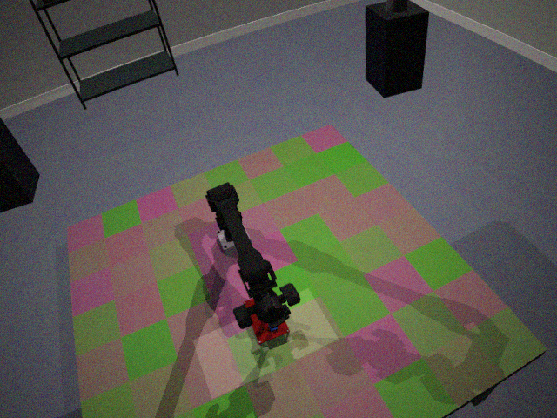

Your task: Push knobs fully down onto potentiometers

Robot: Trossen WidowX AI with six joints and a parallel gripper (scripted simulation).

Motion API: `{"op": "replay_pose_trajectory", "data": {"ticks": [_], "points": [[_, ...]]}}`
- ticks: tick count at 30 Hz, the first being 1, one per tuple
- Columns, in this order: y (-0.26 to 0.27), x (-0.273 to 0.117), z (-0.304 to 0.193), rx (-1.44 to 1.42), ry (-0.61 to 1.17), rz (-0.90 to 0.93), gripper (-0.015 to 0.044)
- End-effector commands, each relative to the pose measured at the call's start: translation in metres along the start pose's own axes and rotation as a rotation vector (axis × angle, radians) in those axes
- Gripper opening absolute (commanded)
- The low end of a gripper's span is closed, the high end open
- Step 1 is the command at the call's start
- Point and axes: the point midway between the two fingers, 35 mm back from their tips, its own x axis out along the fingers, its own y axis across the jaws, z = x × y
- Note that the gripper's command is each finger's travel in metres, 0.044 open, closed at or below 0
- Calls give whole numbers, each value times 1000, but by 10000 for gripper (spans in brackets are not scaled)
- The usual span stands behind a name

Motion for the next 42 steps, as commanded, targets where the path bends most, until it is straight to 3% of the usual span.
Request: {"op": "replay_pose_trajectory", "data": {"ticks": [1,17,42], "points": [[-1,13,1,-4,12,-4,0],[-1,12,1,-4,12,-4,0],[-1,-22,1,-4,12,-4,0]]}}
